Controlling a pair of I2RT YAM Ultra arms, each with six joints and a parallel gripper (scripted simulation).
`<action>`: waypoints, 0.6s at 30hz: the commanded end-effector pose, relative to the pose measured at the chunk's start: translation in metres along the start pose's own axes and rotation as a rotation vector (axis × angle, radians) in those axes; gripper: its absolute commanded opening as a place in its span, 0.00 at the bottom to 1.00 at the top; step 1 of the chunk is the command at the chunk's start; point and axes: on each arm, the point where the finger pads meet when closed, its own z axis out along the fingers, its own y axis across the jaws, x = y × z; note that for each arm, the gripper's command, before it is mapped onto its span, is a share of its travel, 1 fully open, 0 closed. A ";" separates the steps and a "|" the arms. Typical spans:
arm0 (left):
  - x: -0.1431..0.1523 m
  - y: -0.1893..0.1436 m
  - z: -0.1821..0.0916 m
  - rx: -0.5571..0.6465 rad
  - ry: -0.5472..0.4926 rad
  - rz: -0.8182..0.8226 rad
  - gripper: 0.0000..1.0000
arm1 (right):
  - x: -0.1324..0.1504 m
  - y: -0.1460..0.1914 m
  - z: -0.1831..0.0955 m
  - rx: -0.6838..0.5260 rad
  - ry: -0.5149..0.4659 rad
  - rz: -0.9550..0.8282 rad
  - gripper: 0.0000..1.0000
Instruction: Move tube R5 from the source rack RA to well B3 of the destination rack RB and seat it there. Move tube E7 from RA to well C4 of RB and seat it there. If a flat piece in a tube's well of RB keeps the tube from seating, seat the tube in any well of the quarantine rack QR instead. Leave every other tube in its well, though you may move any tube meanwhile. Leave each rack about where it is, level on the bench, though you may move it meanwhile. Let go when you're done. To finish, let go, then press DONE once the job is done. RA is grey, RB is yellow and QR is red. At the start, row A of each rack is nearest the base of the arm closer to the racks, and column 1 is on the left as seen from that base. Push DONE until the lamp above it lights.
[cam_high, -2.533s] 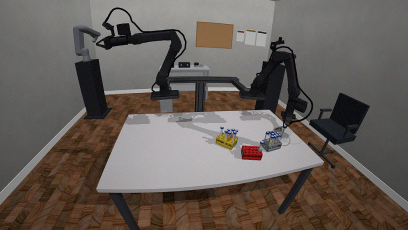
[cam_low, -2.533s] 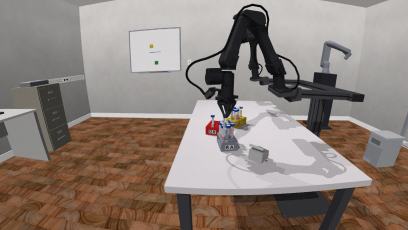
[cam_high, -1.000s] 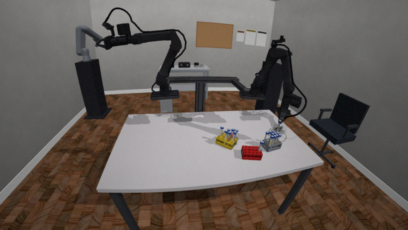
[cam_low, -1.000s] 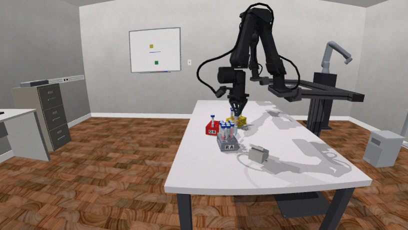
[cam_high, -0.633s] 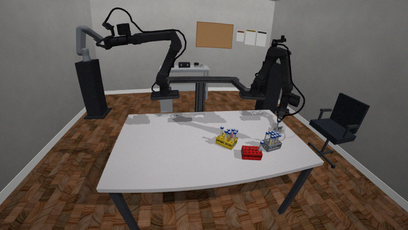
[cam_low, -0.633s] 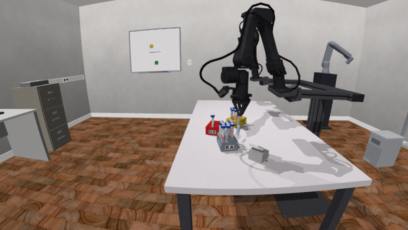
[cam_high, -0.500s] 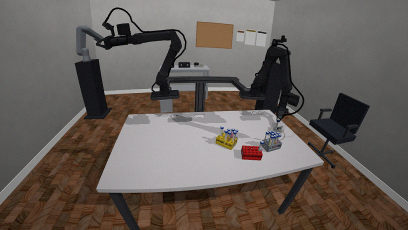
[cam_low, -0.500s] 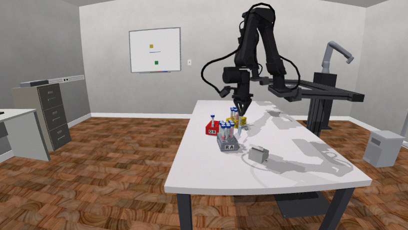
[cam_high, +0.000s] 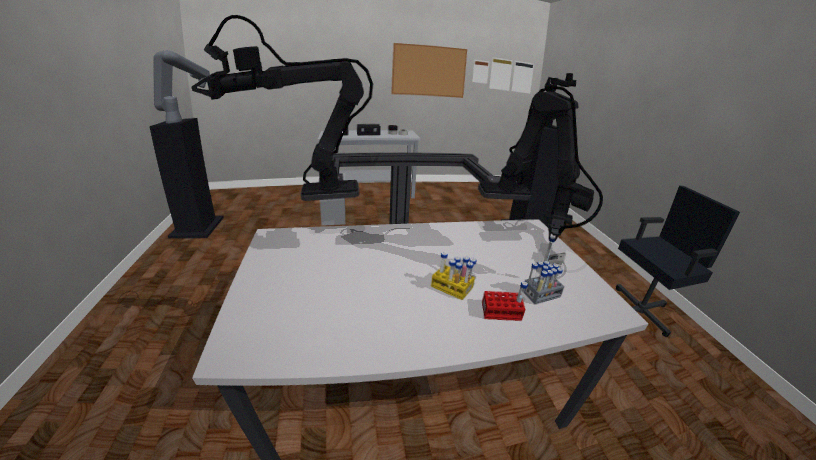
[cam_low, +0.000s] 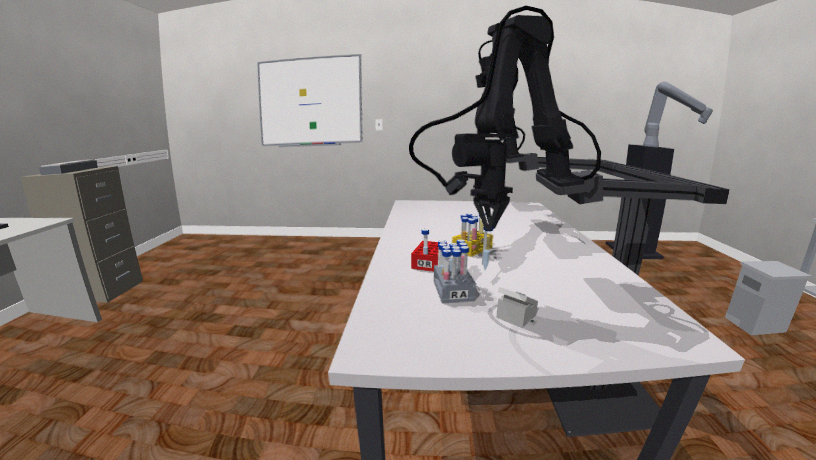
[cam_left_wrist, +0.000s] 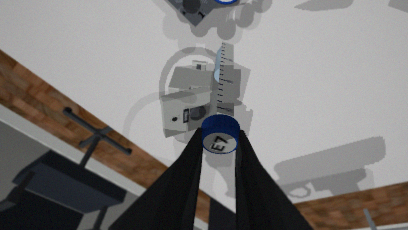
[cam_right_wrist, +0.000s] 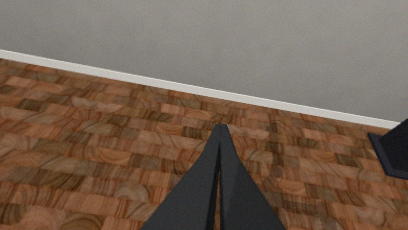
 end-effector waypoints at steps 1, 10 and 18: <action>-0.011 -0.007 -0.002 -0.014 -0.011 0.002 0.00 | -0.025 -0.008 -0.012 0.022 -0.050 0.008 0.00; -0.028 -0.022 -0.003 -0.013 -0.008 0.002 0.00 | -0.025 -0.008 -0.012 0.022 -0.050 0.008 0.00; -0.049 -0.038 -0.003 -0.014 -0.011 0.001 0.00 | -0.025 -0.008 -0.012 0.022 -0.050 0.008 0.00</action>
